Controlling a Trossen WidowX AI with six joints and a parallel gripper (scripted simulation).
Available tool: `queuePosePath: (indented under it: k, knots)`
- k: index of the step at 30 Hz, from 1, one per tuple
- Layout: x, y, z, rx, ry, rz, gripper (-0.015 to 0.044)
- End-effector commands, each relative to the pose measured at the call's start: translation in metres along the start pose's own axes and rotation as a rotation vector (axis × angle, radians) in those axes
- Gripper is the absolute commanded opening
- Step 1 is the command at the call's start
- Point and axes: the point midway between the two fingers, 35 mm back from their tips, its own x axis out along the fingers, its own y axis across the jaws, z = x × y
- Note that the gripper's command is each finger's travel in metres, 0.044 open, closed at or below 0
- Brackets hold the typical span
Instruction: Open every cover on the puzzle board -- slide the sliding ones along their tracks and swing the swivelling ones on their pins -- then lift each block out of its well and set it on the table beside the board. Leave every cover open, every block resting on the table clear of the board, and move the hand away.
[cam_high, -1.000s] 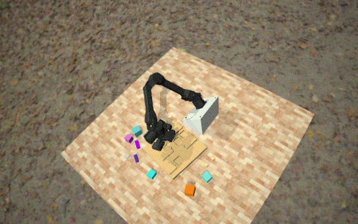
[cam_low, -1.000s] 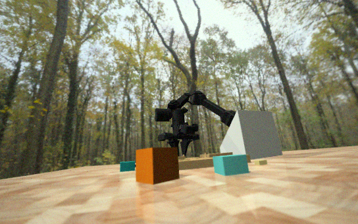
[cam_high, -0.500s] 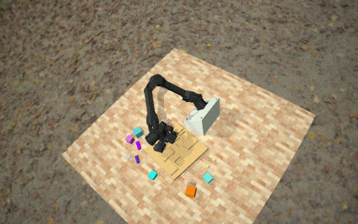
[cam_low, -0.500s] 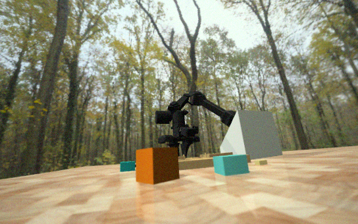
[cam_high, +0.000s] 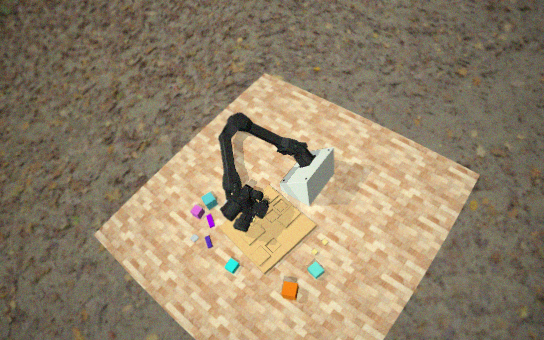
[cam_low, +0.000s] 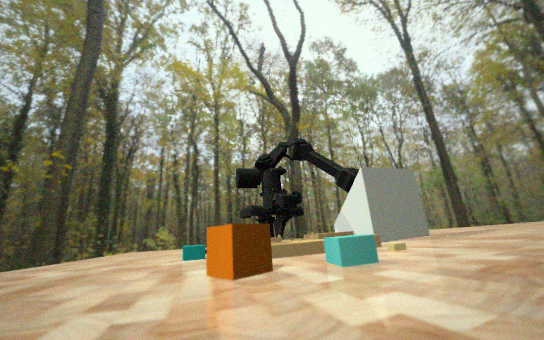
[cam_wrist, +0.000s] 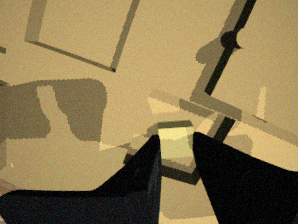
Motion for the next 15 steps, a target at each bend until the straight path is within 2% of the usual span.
queuePosePath:
  k: [1,15]
  knots:
    - [-0.001,0.000,0.000,0.001,0.000,0.000,0.0080]
    - [-0.019,-0.001,0.000,-0.002,0.000,-0.001,0.0080]
